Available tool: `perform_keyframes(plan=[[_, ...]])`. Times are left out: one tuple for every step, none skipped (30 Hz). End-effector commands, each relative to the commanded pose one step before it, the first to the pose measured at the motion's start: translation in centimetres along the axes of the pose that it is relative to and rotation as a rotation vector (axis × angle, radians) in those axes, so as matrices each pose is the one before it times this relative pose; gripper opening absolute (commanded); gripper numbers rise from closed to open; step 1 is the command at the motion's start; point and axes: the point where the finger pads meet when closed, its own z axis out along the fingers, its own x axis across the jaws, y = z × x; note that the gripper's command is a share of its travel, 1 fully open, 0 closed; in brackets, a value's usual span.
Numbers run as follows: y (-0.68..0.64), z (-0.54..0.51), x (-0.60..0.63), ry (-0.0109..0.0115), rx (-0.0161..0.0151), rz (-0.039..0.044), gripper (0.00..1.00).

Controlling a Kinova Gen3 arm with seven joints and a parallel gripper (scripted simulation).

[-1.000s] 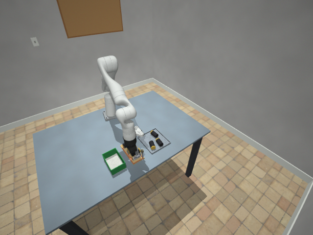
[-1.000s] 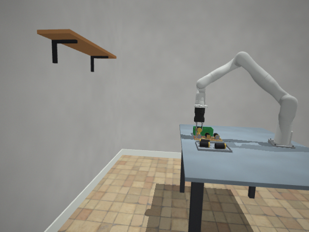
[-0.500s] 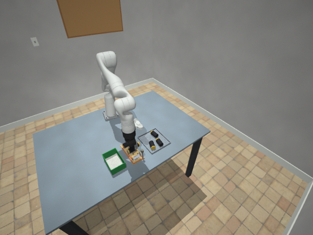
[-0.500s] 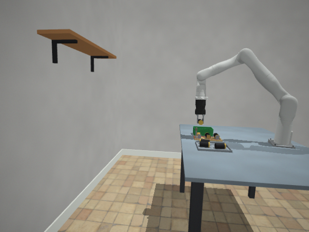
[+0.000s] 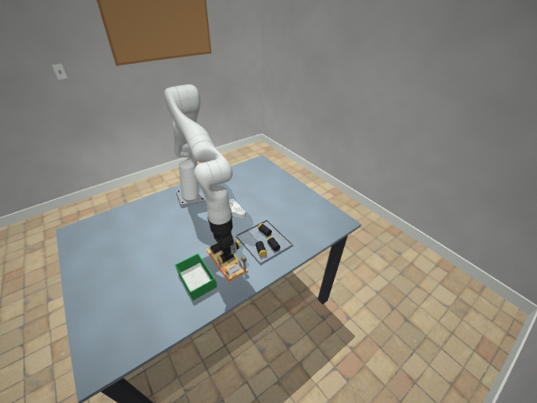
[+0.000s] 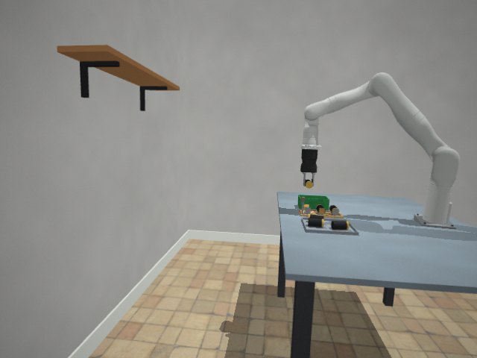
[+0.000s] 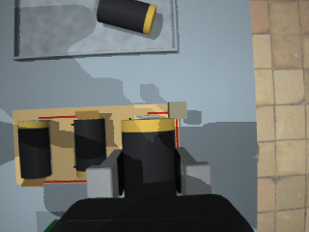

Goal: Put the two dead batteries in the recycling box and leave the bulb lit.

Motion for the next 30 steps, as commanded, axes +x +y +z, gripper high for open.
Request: perform_keyframes(plan=[[-0.348,-0.182,-0.217,0.00225,-0.00066,-0.00169,0.57],[-0.180,0.000,-0.141,0.00000,0.00000,0.00000,0.57],[-0.214,0.000,-0.168,0.00000,0.00000,0.00000,0.57],[0.000,0.000,0.000,0.00000,0.00000,0.00000,0.57],[0.000,0.000,0.000,0.00000,0.00000,0.00000,0.57],[-0.249,0.000,-0.195,0.00000,0.00000,0.00000,0.57],[-0.286,0.000,-0.223,0.00000,0.00000,0.00000,0.57],[-0.322,0.000,-0.252,0.00000,0.00000,0.00000,0.57],[-0.357,0.000,-0.280,0.00000,0.00000,0.00000,0.57],[-0.392,0.000,-0.307,0.00000,0.00000,0.00000,0.57],[-0.427,0.000,-0.334,0.00000,0.00000,0.00000,0.57],[-0.459,0.000,-0.360,0.00000,0.00000,0.00000,0.57],[-0.490,0.000,-0.384,0.00000,0.00000,0.00000,0.57],[-0.520,0.000,-0.406,0.00000,0.00000,0.00000,0.57],[-0.546,0.000,-0.427,0.00000,0.00000,0.00000,0.57],[-0.568,0.000,-0.445,0.00000,0.00000,0.00000,0.57],[-0.589,0.000,-0.461,0.00000,0.00000,0.00000,0.57],[-0.604,0.000,-0.473,0.00000,0.00000,0.00000,0.57],[-0.617,0.000,-0.483,0.00000,0.00000,0.00000,0.57],[-0.625,0.000,-0.489,0.00000,0.00000,0.00000,0.57],[0.000,0.000,0.000,0.00000,0.00000,0.00000,0.57],[0.000,0.000,0.000,0.00000,0.00000,0.00000,0.57],[-0.626,0.000,-0.491,0.00000,0.00000,0.00000,0.57],[-0.626,0.000,-0.489,0.00000,0.00000,0.00000,0.57],[-0.617,0.000,-0.484,0.00000,0.00000,0.00000,0.57],[-0.605,0.000,-0.473,0.00000,0.00000,0.00000,0.57],[-0.586,0.000,-0.459,0.00000,0.00000,0.00000,0.57],[-0.562,0.000,-0.439,0.00000,0.00000,0.00000,0.57],[-0.530,0.000,-0.416,0.00000,0.00000,0.00000,0.57],[-0.497,0.000,-0.388,0.00000,0.00000,0.00000,0.57]])
